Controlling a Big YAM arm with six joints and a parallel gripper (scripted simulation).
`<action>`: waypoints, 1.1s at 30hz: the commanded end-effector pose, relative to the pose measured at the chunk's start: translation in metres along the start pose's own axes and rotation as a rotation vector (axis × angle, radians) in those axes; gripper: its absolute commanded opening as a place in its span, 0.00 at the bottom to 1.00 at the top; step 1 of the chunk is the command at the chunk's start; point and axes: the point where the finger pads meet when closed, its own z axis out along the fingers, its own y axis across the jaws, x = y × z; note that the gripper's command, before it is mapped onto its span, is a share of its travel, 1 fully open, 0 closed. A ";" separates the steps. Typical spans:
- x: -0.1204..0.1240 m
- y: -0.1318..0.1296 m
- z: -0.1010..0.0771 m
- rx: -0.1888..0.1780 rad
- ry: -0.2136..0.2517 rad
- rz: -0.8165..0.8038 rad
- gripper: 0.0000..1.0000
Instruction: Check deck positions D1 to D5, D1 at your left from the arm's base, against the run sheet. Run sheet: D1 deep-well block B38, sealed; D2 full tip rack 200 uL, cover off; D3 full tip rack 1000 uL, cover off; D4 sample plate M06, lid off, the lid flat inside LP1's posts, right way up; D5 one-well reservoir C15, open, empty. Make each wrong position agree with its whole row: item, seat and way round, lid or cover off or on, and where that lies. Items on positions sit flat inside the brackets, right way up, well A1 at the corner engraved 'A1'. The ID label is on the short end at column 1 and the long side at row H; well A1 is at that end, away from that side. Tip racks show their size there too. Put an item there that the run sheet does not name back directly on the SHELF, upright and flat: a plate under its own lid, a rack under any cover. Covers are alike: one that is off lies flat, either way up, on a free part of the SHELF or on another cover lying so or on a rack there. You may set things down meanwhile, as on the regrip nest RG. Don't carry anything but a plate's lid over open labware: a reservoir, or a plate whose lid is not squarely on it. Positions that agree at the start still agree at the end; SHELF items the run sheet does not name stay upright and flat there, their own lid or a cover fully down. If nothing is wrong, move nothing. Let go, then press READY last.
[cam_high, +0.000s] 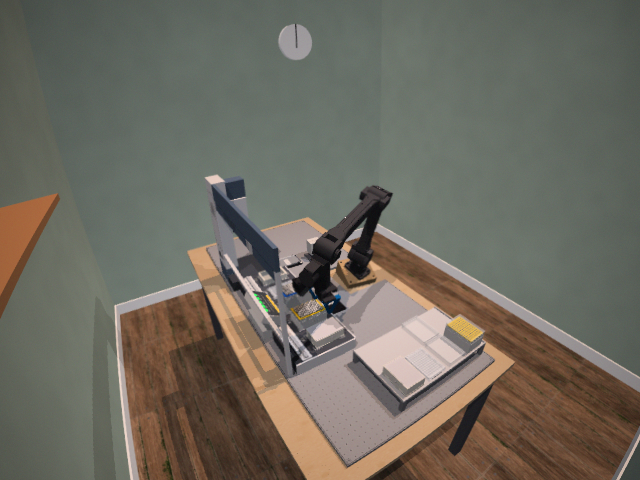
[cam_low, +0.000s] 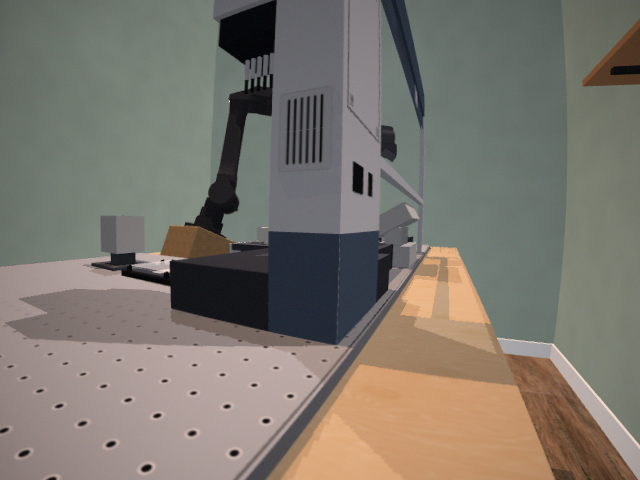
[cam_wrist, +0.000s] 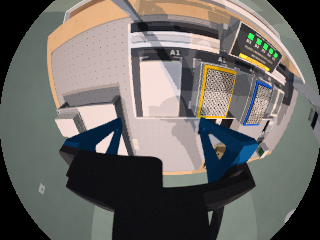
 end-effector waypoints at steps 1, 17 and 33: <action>-0.009 0.009 -0.046 -0.034 -0.073 -0.019 1.00; 0.027 -0.044 -0.032 -0.015 -0.037 -0.010 1.00; 0.069 -0.103 -0.029 -0.006 -0.022 -0.005 1.00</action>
